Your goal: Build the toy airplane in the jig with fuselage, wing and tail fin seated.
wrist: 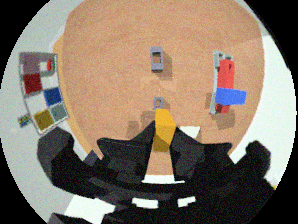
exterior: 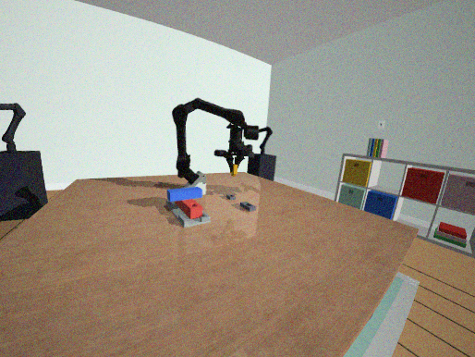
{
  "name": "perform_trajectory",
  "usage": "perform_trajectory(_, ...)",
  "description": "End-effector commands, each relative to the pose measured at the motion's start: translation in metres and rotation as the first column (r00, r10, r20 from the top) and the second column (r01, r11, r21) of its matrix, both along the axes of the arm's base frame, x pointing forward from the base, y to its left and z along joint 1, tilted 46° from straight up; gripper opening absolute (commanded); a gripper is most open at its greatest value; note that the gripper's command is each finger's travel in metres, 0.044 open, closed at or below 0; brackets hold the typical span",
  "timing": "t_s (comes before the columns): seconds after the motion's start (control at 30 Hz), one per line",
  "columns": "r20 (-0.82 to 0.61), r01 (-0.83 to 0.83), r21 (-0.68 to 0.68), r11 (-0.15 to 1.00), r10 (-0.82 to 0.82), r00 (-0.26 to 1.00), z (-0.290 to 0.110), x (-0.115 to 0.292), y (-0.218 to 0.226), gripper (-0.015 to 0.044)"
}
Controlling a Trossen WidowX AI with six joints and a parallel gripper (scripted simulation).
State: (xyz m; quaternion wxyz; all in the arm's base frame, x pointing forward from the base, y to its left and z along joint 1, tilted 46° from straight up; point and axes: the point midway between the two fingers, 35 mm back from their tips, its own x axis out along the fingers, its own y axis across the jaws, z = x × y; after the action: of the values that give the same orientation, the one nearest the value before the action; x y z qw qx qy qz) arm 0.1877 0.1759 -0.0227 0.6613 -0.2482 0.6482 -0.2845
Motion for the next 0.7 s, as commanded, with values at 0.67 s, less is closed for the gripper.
perform_trajectory(0.67,-0.022,-0.023,0.027,0.999,0.024,0.999,0.030,0.028,-0.006,0.0000)
